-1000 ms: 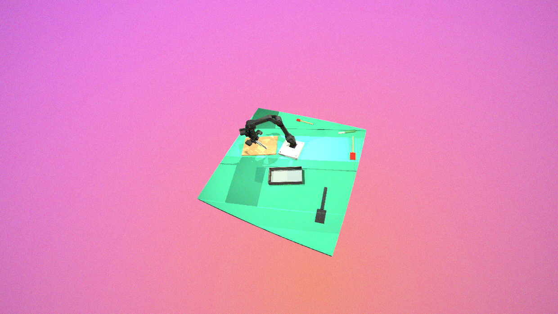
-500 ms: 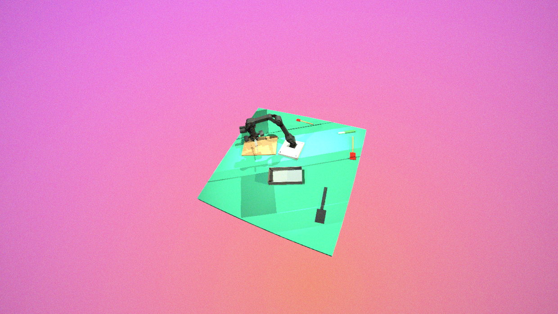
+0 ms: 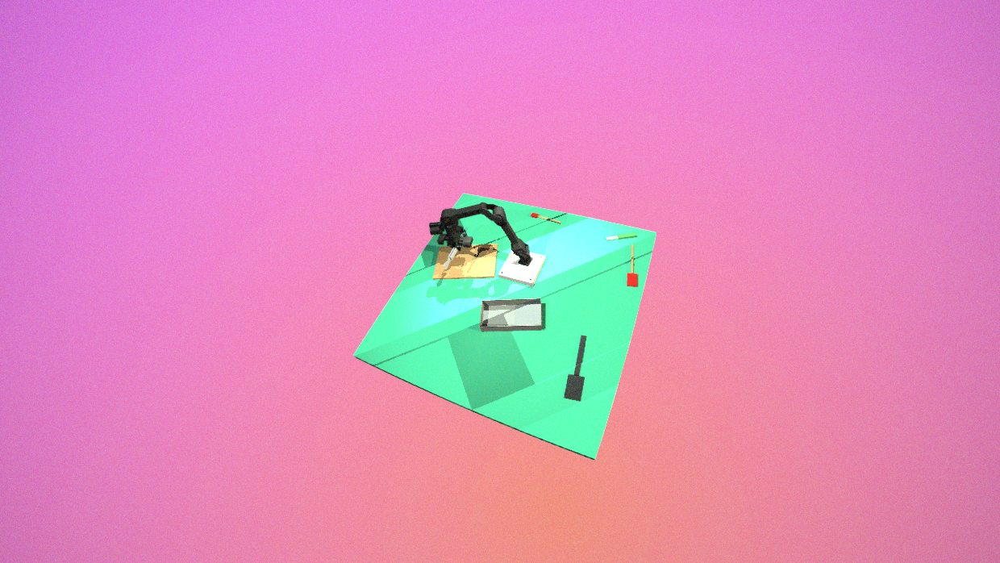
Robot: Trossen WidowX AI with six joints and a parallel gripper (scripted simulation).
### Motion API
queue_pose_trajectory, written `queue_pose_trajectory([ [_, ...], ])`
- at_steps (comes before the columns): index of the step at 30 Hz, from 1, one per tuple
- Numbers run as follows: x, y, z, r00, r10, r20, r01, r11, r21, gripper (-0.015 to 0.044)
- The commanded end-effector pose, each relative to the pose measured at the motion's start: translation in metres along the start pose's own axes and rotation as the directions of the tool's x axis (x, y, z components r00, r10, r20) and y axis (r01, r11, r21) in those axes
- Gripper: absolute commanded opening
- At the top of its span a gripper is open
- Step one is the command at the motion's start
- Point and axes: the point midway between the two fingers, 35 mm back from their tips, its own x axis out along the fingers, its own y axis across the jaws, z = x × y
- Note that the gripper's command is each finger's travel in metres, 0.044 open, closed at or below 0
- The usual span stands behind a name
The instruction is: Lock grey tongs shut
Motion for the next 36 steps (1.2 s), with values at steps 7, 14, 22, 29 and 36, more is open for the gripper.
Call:
queue_pose_trajectory([
  [7,-0.001,0.004,0.014,1.000,-0.002,-0.004,0.003,0.932,0.362,-0.0150],
  [14,-0.001,0.006,0.024,1.000,-0.004,-0.003,0.005,0.799,0.601,-0.0150],
  [22,-0.001,0.008,0.036,1.000,-0.007,-0.001,0.005,0.575,0.818,-0.0150],
  [29,-0.001,0.009,0.043,1.000,-0.008,-0.001,0.004,0.424,0.906,-0.0150],
  [36,-0.001,0.010,0.043,1.000,-0.006,-0.002,0.005,0.423,0.906,-0.0150],
])
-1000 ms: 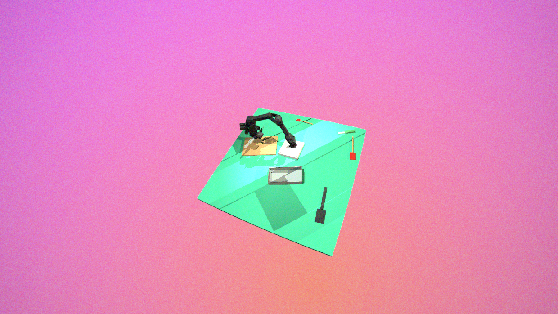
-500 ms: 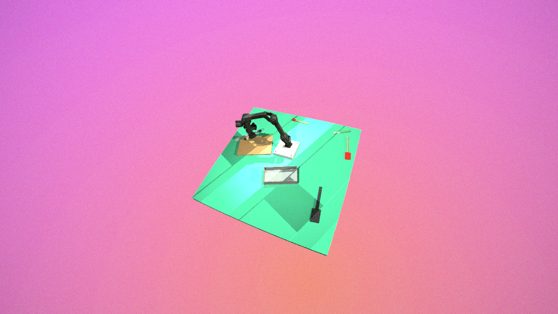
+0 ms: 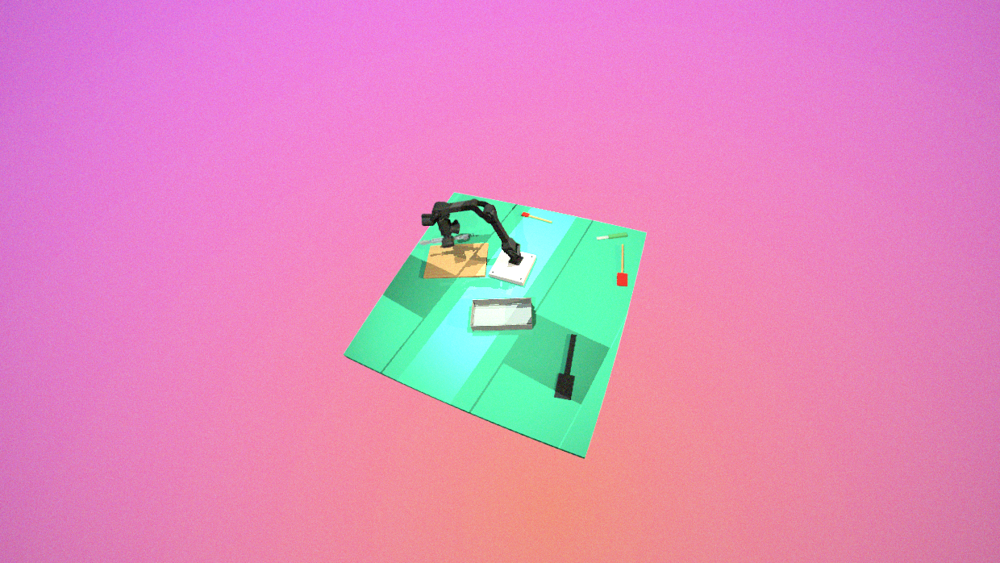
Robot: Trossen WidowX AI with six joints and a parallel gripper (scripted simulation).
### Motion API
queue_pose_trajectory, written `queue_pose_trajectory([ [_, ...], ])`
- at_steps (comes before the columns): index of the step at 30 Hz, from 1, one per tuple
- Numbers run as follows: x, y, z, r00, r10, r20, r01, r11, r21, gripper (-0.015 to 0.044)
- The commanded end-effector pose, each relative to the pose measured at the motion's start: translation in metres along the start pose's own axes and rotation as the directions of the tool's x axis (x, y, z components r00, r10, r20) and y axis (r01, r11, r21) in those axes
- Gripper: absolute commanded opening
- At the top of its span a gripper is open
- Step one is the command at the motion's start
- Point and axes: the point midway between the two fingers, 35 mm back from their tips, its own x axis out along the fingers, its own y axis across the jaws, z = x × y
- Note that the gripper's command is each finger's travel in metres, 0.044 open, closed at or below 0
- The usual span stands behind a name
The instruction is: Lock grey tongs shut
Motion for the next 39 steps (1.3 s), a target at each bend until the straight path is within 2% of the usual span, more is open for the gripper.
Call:
queue_pose_trajectory([
  [1,-0.001,0.000,0.000,1.000,-0.005,-0.010,0.005,1.000,0.009,-0.0150],
  [19,0.009,0.006,-0.010,0.957,-0.029,-0.289,0.050,0.997,0.065,-0.0150],
  [39,0.011,0.012,-0.010,0.810,-0.022,-0.586,0.083,0.994,0.077,-0.0150],
])
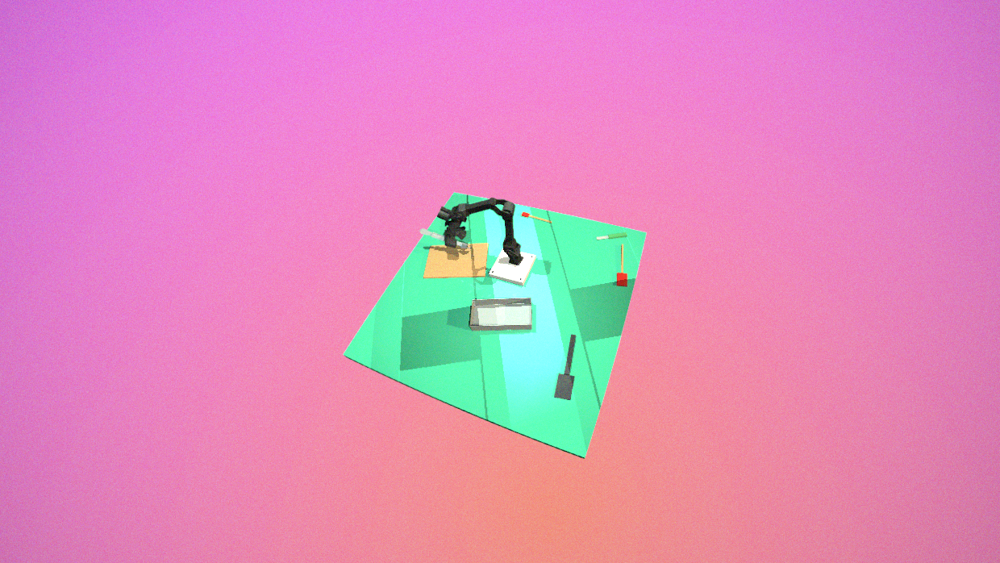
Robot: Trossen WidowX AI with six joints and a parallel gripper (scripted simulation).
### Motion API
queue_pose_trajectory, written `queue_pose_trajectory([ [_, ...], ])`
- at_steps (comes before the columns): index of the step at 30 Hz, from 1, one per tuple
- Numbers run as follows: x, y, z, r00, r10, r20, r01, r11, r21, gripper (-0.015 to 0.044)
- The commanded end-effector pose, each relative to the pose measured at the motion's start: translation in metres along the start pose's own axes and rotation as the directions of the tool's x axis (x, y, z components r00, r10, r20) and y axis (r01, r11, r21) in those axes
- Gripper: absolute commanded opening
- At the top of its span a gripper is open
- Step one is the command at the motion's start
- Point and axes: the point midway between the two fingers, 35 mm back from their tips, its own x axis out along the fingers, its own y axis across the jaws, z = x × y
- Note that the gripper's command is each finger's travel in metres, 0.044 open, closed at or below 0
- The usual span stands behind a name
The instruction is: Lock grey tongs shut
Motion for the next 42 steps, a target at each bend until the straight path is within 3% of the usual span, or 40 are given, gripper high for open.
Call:
queue_pose_trajectory([
  [1,-0.005,0.000,-0.003,0.997,-0.004,-0.075,0.004,1.000,-0.001,-0.0150],
  [31,-0.026,-0.005,0.020,0.853,-0.030,-0.521,-0.012,0.997,-0.075,-0.0150],
  [42,-0.033,-0.010,0.029,0.799,-0.039,-0.600,-0.029,0.994,-0.104,-0.0150],
])
